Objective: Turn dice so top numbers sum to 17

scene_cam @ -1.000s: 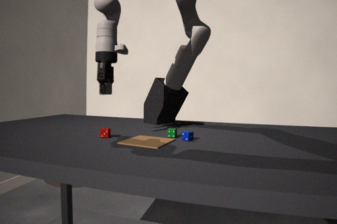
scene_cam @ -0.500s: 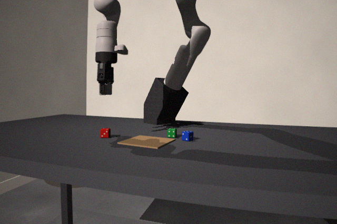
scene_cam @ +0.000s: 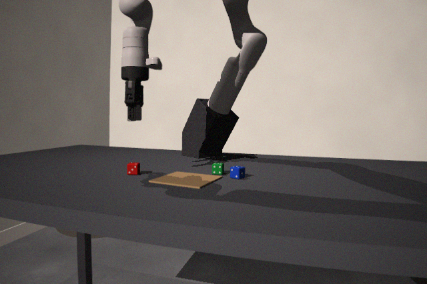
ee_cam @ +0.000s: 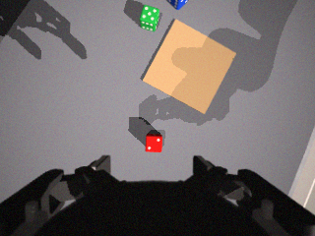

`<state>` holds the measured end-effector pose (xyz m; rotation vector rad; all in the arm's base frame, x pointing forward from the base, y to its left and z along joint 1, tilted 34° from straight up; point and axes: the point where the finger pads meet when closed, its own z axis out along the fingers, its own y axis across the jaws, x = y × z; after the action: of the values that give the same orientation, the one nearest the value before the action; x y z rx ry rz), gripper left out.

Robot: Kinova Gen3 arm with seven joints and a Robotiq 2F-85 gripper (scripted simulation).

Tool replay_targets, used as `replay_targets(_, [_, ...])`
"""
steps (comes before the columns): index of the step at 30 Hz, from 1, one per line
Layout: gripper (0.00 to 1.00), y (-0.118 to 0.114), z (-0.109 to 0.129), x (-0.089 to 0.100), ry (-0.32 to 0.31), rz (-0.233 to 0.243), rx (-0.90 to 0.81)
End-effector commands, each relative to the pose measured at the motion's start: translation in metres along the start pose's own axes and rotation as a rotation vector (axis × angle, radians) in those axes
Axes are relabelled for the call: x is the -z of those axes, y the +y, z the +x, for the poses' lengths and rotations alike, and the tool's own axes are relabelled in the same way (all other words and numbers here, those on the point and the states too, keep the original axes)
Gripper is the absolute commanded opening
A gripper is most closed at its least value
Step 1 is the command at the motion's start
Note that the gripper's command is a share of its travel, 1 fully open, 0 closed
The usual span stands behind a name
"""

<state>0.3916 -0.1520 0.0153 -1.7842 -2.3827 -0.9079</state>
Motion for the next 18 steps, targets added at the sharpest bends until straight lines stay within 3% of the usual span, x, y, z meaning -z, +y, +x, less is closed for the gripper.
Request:
replay_targets(1, [1.0,-0.001,0.0,0.0,0.001,0.002,0.021])
replay_targets(18, [1.0,-0.016,0.008,-0.01,0.041,0.038,0.373])
